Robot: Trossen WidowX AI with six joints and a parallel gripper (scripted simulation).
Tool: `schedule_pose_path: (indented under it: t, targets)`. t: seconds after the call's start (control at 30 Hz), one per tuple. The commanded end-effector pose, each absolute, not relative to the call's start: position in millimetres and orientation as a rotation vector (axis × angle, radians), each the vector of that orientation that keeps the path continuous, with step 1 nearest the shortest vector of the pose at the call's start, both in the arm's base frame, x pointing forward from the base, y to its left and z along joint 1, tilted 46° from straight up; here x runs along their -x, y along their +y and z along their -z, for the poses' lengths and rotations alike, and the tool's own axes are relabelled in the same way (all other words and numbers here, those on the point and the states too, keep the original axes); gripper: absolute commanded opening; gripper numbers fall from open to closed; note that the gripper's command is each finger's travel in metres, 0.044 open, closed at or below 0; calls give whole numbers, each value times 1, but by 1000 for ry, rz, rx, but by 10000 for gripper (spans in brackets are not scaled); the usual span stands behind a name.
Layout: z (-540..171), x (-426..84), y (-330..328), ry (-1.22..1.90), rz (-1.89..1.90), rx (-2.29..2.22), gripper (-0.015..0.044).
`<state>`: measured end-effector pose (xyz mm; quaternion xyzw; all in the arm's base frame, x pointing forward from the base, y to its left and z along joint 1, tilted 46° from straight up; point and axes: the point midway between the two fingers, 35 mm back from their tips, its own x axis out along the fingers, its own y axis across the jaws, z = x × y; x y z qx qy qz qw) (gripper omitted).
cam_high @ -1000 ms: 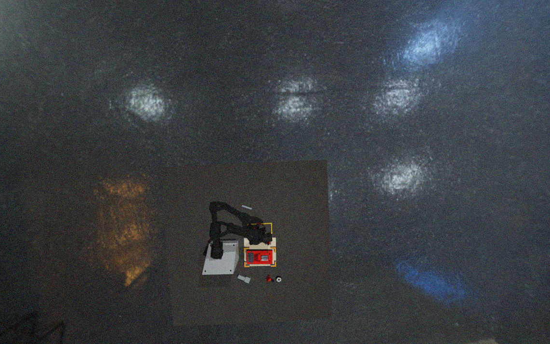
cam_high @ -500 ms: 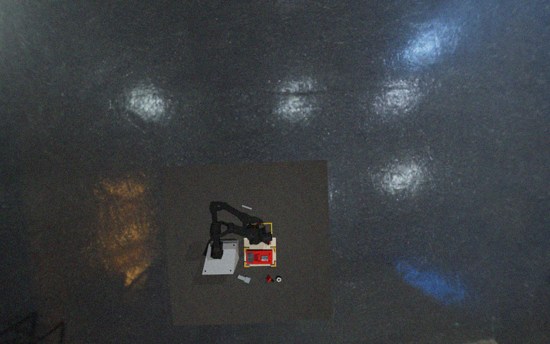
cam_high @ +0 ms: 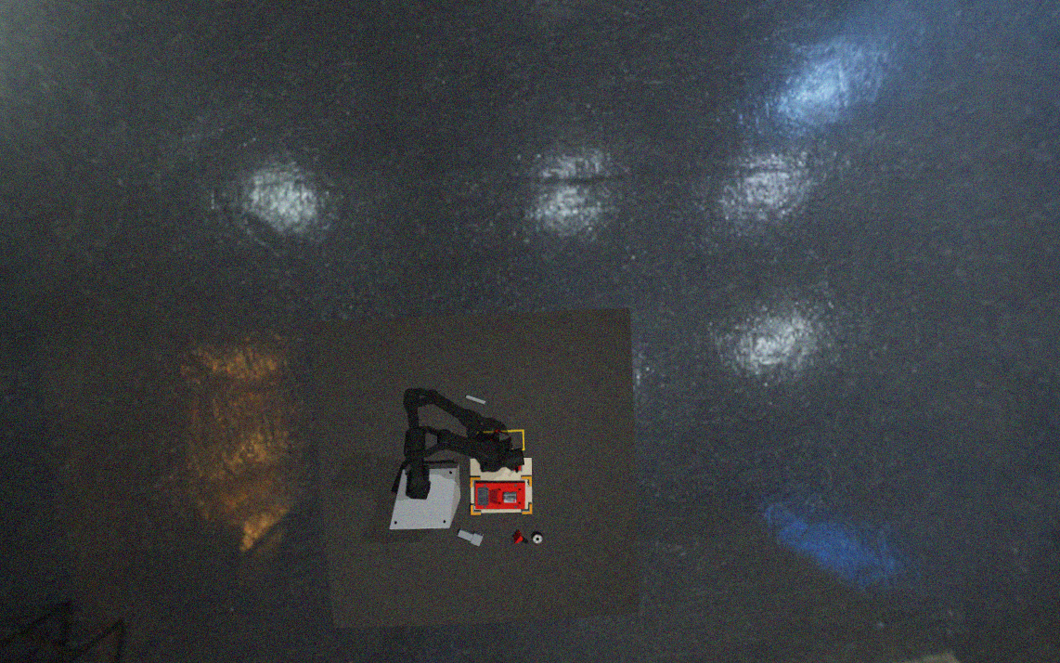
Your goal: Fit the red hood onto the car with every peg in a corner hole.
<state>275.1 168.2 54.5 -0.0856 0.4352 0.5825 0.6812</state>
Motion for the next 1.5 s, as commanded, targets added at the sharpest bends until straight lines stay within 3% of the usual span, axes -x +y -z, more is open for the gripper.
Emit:
schedule_pose_path:
  t: [0.0,0.07,1.03,1.47]
  targets:
    - [-60,-278,164,968,-1305,195,39]
    - [-63,-278,161,968,-1305,195,0]
    - [-120,-283,101,972,-1303,198,0]
    - [-96,-302,80,1093,-1199,65,0]
